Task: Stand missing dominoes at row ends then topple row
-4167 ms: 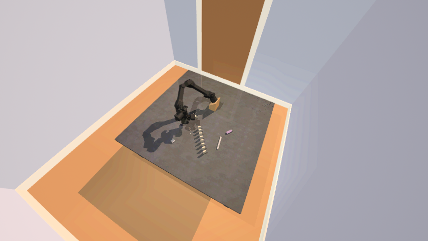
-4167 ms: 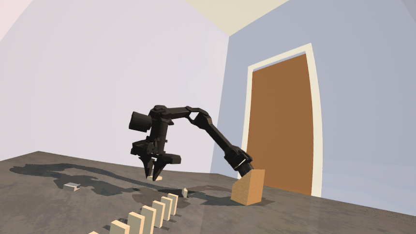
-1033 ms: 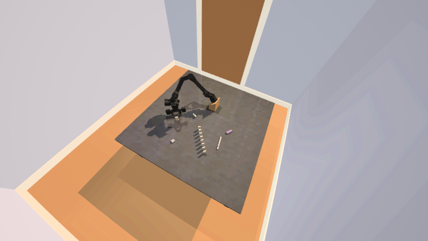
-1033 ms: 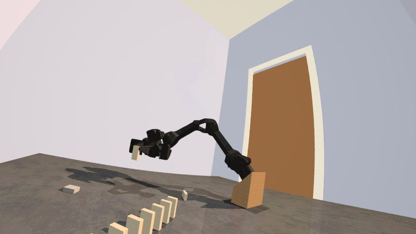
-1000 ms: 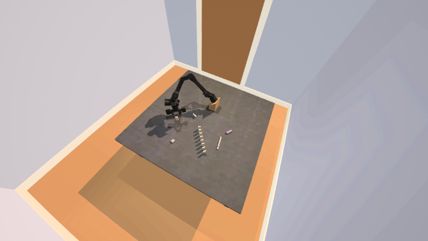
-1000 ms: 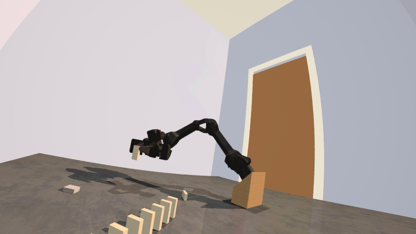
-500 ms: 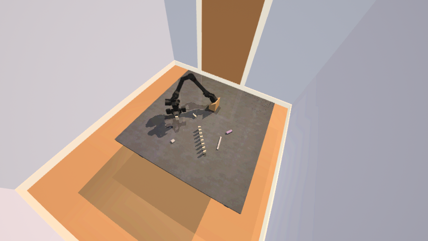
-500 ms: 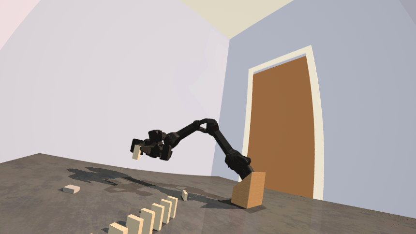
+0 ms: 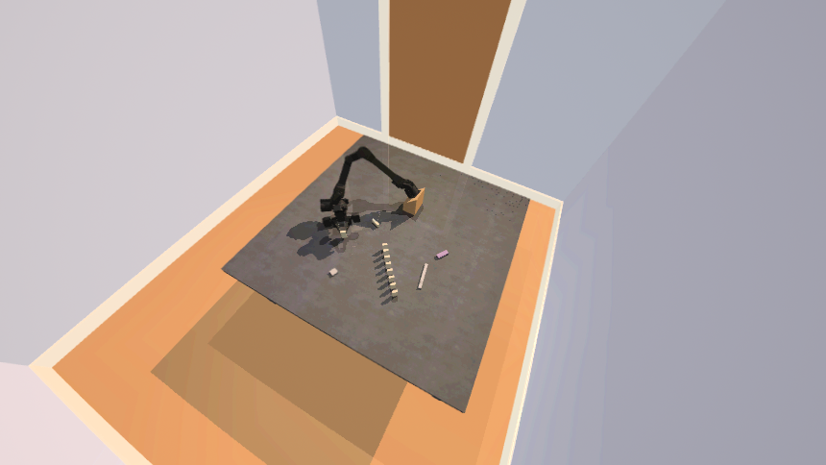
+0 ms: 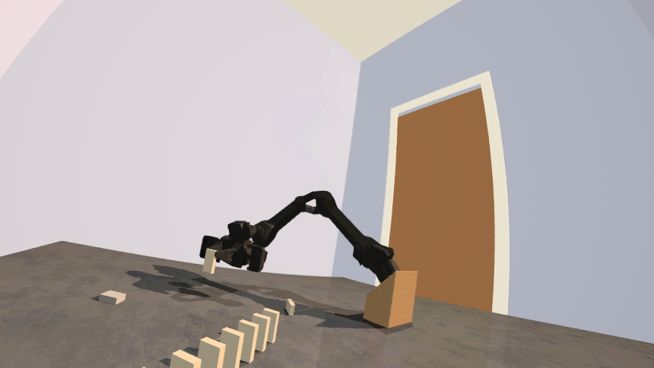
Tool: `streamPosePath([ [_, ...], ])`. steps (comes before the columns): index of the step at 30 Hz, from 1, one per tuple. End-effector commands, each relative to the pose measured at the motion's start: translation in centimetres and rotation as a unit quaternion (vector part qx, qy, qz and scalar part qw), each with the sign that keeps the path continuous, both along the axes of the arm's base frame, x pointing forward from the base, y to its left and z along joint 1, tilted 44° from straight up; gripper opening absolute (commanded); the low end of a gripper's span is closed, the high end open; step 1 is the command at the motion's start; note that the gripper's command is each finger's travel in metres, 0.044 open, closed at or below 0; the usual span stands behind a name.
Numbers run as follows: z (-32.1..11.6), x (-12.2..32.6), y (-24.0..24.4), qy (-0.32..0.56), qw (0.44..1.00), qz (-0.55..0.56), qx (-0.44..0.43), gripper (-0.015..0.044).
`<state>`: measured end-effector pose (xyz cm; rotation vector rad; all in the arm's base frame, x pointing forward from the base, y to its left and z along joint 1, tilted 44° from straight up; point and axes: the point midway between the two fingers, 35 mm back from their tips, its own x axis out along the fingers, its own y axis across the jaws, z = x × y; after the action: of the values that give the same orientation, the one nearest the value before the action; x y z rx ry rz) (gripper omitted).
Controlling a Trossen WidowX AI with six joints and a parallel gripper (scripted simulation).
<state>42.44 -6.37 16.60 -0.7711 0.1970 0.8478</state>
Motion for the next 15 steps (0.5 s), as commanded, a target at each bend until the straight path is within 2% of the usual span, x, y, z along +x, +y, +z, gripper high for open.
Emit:
streamPosePath([
  [1, -1.1, 0.5, -1.5, -0.008, 1.000, 0.001, -0.003, 0.0107],
  [8, -4.0, 0.9, -4.0, -0.008, 1.000, 0.000, -0.002, 0.0107],
  [15, -4.2, 0.9, -4.2, -0.008, 1.000, -0.001, -0.002, 0.0107],
])
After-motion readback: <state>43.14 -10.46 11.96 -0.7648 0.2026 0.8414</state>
